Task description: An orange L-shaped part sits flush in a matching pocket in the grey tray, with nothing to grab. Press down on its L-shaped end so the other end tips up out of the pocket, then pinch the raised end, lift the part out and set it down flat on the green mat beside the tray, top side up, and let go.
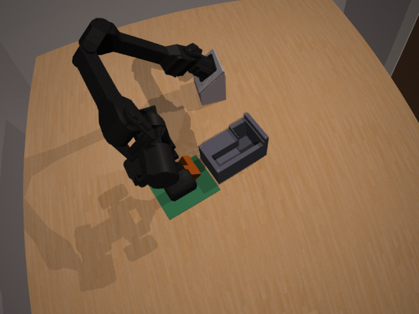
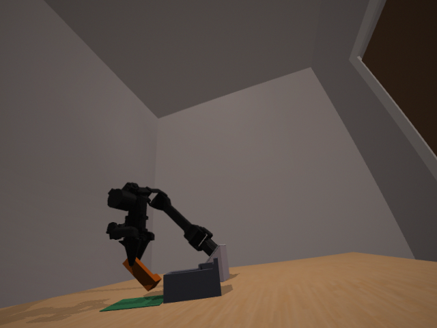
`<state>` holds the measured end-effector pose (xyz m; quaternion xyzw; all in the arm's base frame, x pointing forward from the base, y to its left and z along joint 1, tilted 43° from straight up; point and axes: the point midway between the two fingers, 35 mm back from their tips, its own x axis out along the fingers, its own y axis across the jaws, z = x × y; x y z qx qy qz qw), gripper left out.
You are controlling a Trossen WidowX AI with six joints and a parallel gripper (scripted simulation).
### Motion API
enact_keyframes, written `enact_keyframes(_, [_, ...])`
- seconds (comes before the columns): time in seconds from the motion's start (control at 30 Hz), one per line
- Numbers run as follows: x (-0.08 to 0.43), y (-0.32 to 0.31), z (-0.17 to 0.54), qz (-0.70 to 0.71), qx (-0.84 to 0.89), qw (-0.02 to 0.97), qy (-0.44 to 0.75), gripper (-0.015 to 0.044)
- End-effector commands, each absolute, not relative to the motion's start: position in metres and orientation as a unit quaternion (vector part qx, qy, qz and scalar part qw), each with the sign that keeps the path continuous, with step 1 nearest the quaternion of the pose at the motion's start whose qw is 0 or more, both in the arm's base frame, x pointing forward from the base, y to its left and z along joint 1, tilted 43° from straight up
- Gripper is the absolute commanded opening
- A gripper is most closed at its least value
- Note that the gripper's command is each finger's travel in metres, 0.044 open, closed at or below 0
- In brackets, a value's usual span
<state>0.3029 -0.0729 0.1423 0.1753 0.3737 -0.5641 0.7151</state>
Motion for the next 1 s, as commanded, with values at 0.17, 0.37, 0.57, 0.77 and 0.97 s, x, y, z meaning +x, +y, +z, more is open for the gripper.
enact_keyframes(0.17, [0.304, -0.083, 0.132, -0.564, 0.172, 0.716, 0.374, 0.0000])
enact_keyframes(0.37, [0.304, -0.089, 0.126, -0.564, 0.172, 0.716, 0.373, 0.0000])
enact_keyframes(0.57, [0.304, -0.089, 0.126, -0.564, 0.172, 0.716, 0.373, 0.0000])
enact_keyframes(0.77, [0.304, -0.089, 0.126, -0.565, 0.175, 0.715, 0.373, 0.0026])
enact_keyframes(0.97, [0.304, -0.089, 0.126, -0.565, 0.175, 0.715, 0.373, 0.0184])
